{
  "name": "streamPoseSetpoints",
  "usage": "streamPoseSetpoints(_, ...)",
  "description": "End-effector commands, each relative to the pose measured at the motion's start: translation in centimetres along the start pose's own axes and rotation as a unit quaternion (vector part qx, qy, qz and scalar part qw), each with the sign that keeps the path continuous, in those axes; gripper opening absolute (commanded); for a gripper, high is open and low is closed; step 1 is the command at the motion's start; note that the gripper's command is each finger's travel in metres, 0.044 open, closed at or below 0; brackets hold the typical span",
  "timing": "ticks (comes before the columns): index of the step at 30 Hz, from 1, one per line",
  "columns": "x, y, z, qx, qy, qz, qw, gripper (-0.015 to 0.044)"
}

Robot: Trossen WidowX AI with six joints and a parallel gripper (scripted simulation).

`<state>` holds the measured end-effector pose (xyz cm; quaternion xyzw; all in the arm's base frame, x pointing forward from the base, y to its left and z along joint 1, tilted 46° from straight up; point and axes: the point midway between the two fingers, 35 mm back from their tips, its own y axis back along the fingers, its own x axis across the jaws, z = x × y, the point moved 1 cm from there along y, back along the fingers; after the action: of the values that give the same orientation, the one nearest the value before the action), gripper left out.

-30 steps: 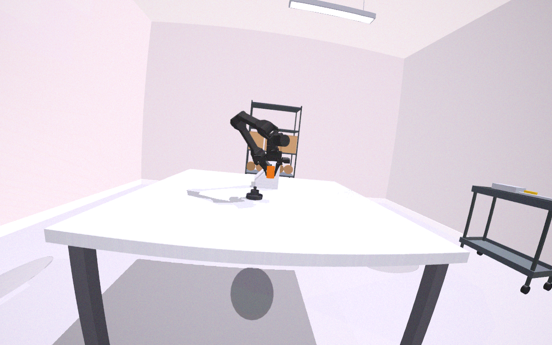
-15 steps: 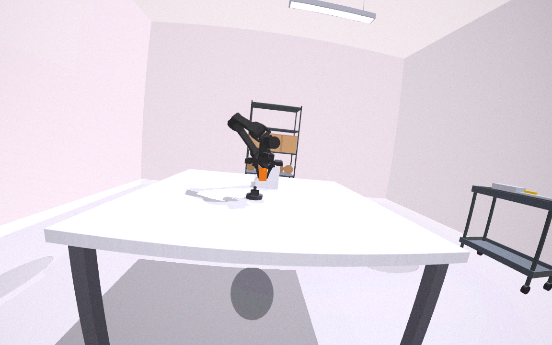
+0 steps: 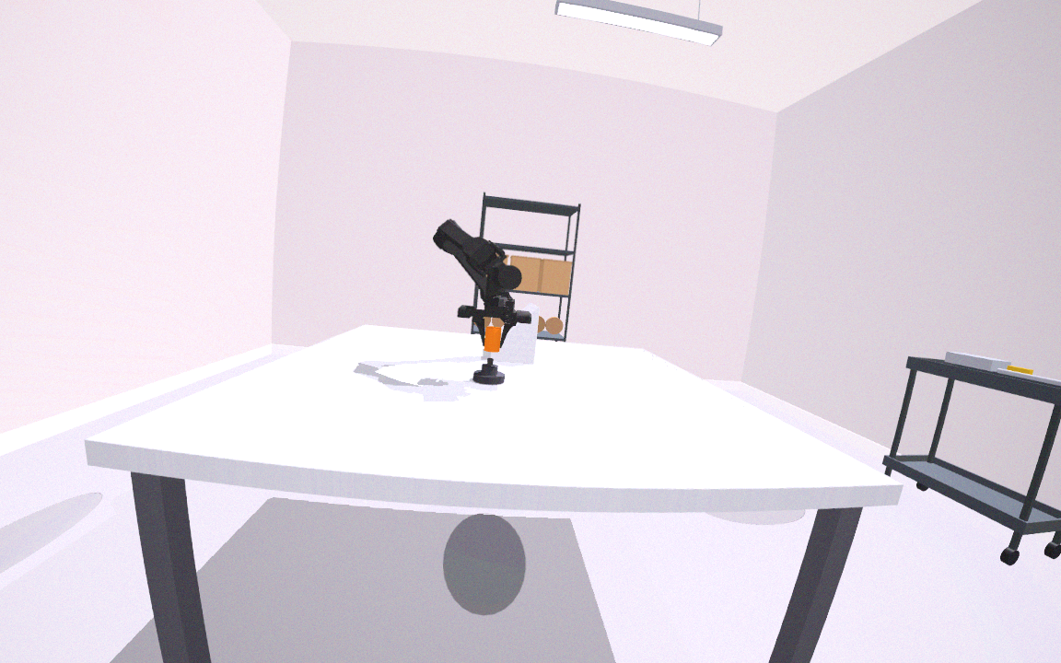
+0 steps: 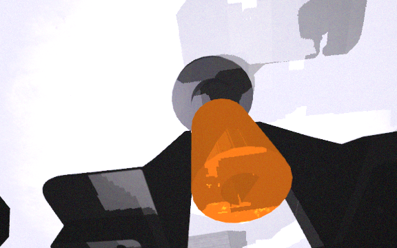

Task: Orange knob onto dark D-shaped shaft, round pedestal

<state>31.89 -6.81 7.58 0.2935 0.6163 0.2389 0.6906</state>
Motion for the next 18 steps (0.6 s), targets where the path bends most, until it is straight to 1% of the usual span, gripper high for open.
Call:
streamPoseSetpoints(1,-0.1,-0.4,0.1,-0.004,0.001,-0.001,1.0,0.0)
streamPoseSetpoints(7,-0.2,-2.2,0.1,-0.004,0.001,-0.002,1.0,0.0)
streamPoseSetpoints(18,-0.2,-2.1,0.2,-0.004,-0.002,-0.002,1.0,0.0)
